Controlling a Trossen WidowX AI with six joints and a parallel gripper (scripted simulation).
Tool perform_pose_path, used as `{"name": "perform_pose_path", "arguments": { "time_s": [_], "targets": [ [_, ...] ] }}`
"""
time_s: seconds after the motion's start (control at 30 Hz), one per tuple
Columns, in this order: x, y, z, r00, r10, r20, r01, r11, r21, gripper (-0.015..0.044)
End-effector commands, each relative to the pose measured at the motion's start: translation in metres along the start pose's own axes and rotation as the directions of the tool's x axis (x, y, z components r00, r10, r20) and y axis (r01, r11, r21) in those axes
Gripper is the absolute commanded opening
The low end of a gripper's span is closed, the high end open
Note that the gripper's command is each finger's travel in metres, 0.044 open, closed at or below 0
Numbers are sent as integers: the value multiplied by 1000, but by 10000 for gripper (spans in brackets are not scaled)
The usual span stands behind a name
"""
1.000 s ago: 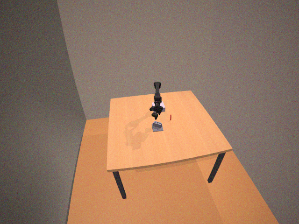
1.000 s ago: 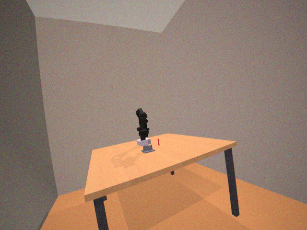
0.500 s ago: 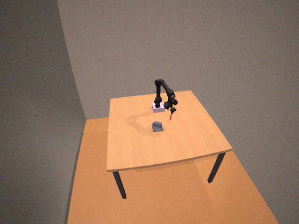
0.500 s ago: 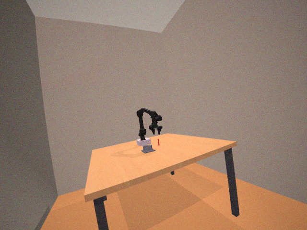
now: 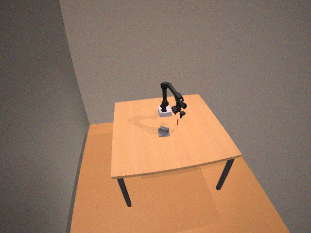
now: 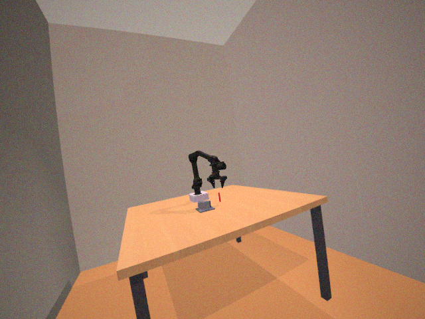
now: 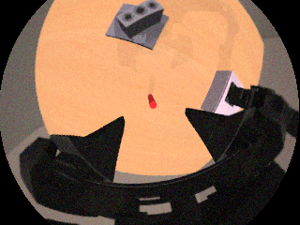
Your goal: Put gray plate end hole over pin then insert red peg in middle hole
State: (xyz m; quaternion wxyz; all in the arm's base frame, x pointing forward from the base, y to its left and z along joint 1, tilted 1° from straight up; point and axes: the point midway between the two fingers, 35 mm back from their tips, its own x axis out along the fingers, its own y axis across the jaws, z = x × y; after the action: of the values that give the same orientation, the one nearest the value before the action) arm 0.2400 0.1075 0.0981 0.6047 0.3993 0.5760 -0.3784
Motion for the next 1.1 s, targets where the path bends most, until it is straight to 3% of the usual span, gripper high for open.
{"name": "perform_pose_path", "arguments": {
  "time_s": [0.0, 1.07],
  "targets": [
    [10, -2, -1, 1000, -10, 0, 10, 1000, -10, 440],
    [61, -1, 0, 1000, -10, 0, 10, 1000, -10, 440]
  ]
}}
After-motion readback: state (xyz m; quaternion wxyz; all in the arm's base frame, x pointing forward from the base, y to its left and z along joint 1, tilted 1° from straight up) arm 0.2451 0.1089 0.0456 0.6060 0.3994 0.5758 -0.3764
